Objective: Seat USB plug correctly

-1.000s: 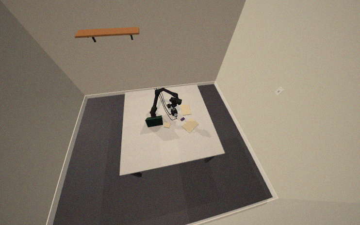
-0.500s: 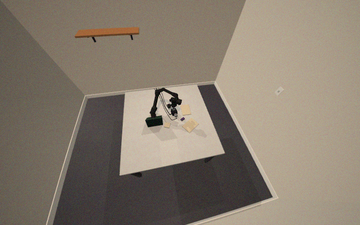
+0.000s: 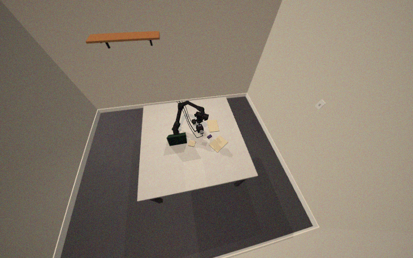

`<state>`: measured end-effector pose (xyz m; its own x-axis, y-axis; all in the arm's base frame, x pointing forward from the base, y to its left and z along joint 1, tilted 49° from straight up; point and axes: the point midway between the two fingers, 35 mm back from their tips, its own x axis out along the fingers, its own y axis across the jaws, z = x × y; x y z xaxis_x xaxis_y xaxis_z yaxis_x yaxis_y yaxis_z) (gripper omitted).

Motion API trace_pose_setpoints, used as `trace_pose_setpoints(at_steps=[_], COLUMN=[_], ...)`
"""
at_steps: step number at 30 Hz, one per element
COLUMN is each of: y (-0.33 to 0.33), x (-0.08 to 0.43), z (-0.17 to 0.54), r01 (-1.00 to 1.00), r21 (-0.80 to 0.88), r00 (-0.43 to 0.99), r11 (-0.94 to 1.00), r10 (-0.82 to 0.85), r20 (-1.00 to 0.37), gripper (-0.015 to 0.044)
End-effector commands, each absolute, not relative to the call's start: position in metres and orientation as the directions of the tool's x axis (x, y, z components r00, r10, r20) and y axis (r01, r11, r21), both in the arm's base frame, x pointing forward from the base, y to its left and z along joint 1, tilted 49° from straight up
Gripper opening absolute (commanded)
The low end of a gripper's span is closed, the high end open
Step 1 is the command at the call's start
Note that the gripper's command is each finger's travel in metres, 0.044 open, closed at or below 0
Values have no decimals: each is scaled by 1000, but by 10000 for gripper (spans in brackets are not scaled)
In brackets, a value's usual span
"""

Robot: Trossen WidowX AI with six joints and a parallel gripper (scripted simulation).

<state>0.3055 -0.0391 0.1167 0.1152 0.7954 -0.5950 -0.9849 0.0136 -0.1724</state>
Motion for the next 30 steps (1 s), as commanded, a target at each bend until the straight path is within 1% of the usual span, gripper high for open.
trace_pose_setpoints(at_steps=[1,30], y=[-38,-35], x=[305,306], z=[117,115], r01=[-985,-985], r21=[-174,-174], r00=[115,114], r11=[13,13], r10=[800,801], r20=[-589,-588], gripper=[0,0])
